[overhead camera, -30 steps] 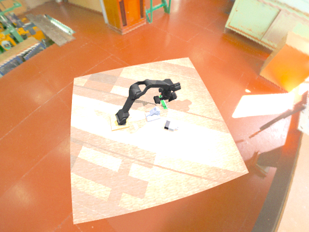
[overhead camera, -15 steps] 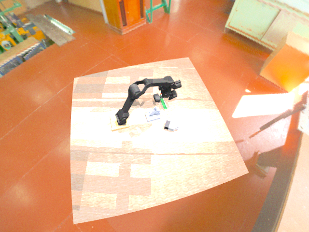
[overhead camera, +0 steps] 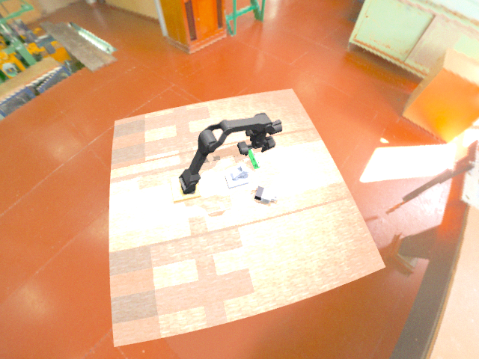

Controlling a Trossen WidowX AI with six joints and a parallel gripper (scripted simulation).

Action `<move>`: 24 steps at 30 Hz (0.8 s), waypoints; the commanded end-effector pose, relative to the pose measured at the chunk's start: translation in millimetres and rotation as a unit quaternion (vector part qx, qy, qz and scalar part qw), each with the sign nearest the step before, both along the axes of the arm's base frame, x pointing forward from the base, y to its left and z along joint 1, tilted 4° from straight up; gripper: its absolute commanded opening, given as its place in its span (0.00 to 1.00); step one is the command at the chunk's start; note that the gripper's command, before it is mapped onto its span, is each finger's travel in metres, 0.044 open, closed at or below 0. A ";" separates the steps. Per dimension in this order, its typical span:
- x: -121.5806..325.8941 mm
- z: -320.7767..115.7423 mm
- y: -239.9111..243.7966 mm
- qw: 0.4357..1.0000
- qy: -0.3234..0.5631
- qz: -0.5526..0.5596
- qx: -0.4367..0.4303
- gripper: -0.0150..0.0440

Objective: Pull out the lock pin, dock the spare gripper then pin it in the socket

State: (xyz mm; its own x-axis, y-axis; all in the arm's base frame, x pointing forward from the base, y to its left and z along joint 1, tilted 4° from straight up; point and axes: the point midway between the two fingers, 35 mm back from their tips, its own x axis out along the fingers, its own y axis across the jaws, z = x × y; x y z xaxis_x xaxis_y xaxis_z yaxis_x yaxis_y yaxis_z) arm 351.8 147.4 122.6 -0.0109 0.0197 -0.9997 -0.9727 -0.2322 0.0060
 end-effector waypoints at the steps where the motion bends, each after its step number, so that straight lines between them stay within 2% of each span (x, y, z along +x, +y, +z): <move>1: -0.8 10.9 0.4 1.000 0.000 0.000 0.000 1.00; 11: -2.3 20.1 0.1 1.000 0.002 0.001 -0.001 1.00; 20: -7.7 73.0 1.1 1.000 -0.020 -0.001 0.009 1.00; 24: -8.6 77.7 1.0 1.000 -0.022 -0.002 0.010 1.00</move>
State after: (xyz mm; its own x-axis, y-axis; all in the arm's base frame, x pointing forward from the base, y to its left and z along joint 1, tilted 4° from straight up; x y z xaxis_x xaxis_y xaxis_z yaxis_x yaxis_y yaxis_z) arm 345.3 148.4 191.2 0.0272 0.0357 -0.9990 -0.9718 -0.2331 -0.0347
